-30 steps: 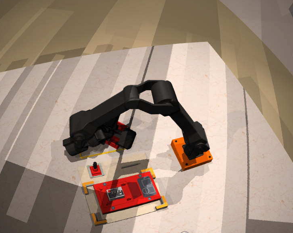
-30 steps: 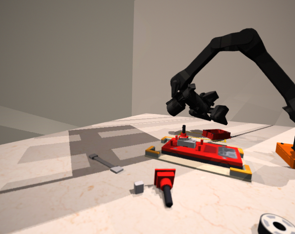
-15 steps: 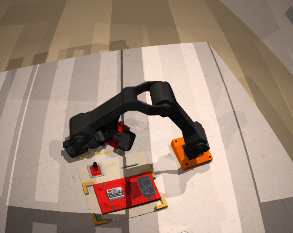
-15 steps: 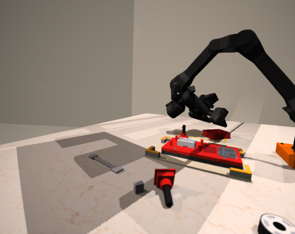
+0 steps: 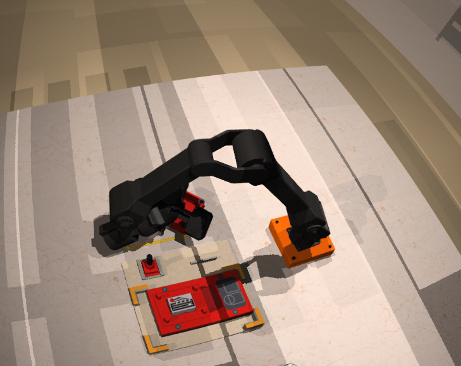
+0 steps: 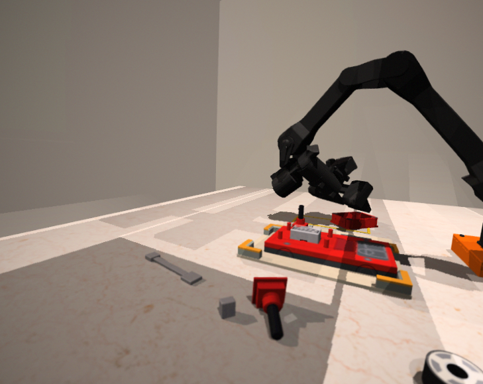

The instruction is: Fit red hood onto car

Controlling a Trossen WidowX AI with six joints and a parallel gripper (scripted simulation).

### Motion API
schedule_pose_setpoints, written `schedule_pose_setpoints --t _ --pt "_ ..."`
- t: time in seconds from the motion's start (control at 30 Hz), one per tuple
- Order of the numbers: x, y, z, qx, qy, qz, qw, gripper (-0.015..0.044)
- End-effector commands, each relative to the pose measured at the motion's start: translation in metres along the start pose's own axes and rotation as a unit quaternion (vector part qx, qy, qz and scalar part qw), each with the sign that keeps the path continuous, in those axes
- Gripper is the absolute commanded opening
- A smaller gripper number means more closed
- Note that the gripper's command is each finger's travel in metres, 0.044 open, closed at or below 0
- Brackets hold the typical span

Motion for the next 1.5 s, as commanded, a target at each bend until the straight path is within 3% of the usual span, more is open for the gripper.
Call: schedule_pose_setpoints --t 0.0,1.47 --pt "-0.003 -0.001 0.004 -0.001 -0.001 0.003 1.000 0.0440" --pt "-0.015 0.000 0.021 -0.004 0.000 0.003 1.000 0.0440"
Point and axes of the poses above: the point midway between the two fingers, 35 mm back from their tips, its own x axis back along the fingers, its own y axis across the jaws, z = x × y, the point moved 5 cm from there along x, back along the fingers, and after that the axes turned 2 degrees about x, right-handed, at the moved point
